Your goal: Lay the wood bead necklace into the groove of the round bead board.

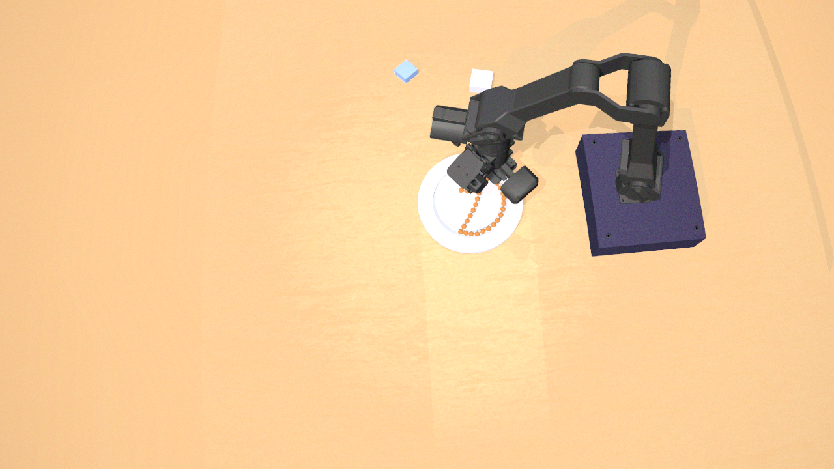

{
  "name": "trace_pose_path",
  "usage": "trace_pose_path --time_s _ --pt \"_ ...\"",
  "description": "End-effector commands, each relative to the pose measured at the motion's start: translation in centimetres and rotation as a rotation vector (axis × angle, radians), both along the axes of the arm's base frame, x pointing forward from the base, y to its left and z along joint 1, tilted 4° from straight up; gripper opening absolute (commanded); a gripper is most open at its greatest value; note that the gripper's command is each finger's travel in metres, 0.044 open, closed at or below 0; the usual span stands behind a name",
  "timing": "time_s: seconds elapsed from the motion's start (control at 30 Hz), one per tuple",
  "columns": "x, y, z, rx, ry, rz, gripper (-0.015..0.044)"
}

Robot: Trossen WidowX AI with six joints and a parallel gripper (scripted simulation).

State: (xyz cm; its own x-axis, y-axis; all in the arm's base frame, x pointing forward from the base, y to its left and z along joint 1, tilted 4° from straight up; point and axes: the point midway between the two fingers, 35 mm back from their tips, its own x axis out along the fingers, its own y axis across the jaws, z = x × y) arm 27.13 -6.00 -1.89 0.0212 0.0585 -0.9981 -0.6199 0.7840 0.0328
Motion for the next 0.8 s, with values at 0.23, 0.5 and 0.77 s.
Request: trace_pose_path --time_s 0.23,0.5,0.77 --pt "0.03 -0.01 -0.19 0.000 0.000 0.000 0.0157" --pt "0.00 -0.03 -0.04 -0.001 0.000 0.001 0.0368" --pt "-0.10 -0.02 0.28 -0.002 0.001 0.004 0.0440"
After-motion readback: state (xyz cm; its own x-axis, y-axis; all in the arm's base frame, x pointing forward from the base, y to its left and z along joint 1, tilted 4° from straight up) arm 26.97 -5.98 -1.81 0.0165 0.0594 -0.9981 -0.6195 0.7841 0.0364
